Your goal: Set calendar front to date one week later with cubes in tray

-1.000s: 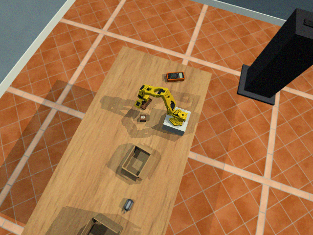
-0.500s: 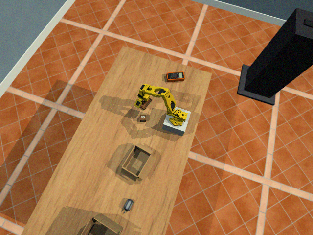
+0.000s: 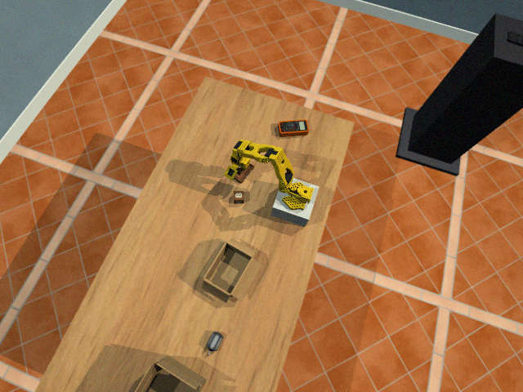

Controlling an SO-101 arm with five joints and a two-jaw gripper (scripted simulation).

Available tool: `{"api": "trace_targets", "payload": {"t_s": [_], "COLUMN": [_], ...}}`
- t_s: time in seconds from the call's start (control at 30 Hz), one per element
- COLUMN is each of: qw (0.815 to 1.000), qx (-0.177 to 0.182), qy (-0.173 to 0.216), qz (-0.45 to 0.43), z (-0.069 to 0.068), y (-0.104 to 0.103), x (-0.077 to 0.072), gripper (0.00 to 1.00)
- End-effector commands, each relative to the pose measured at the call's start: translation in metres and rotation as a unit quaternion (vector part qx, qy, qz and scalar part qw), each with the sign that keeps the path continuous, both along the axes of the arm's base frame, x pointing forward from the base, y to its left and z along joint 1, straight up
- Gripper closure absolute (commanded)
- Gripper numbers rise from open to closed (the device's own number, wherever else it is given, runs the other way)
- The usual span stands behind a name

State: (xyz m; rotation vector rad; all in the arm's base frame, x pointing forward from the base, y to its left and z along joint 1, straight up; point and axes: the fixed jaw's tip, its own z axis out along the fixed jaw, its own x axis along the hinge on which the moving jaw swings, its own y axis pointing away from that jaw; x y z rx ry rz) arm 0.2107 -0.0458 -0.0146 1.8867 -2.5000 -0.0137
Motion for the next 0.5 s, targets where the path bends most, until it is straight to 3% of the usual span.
{"api": "trace_targets", "payload": {"t_s": [0.0,0.47], "qw": [1.000,1.000], "qx": [0.000,-0.001], "qy": [-0.001,-0.007], "qz": [-0.008,-0.007], "z": [0.0043,0.0096], "y": [-0.0010,-0.0008], "x": [-0.0014,-0.0021], "gripper": [1.00,1.00]}}
